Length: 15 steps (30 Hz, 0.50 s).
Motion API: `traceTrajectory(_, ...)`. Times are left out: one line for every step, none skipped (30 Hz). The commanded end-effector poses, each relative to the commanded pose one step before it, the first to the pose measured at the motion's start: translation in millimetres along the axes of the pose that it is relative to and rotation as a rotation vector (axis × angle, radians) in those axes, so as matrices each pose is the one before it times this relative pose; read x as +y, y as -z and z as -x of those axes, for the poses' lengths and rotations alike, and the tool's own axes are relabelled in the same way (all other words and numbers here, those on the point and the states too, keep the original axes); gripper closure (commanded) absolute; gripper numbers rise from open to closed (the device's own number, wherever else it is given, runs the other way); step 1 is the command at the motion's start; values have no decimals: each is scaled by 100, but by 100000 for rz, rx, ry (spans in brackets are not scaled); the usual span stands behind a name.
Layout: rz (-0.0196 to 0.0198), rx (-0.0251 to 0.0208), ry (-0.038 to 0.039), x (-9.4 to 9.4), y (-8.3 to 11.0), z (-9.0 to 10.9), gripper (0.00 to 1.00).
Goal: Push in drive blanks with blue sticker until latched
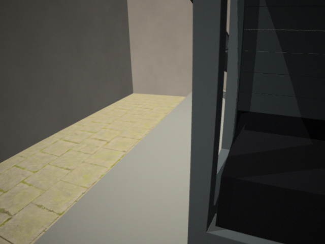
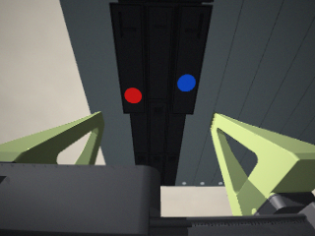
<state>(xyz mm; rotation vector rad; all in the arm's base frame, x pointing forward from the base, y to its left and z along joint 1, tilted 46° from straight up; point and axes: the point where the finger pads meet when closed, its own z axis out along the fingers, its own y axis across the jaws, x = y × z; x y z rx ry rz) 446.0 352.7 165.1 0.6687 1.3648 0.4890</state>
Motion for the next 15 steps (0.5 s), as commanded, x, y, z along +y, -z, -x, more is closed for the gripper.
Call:
traceTrajectory(-300,-2057,-4472,1314,-1681,-140,0)
traceTrajectory(-855,1115,2660,-1297,501,-137,0)
traceTrajectory(-205,189,520,-260,97,-25,0)
traceTrajectory(-3,-5,-4,1,-1,1,0)
traceTrajectory(83,-110,-260,29,-1,36,0)
traceTrajectory(36,-47,-112,10,1,16,0)
traceTrajectory(1,-1,-4,2,-1,0,0)
traceTrajectory(0,0,1,0,0,0,0)
traceTrajectory(0,1,1,-1,0,0,0)
traceTrajectory(0,0,-1,0,0,0,0)
traceTrajectory(0,0,0,0,0,0,0)
traceTrajectory(0,0,0,0,0,0,0)
traceTrajectory(0,0,1,0,0,0,0)
traceTrajectory(0,0,-1,0,0,0,0)
traceTrajectory(0,0,0,0,0,0,0)
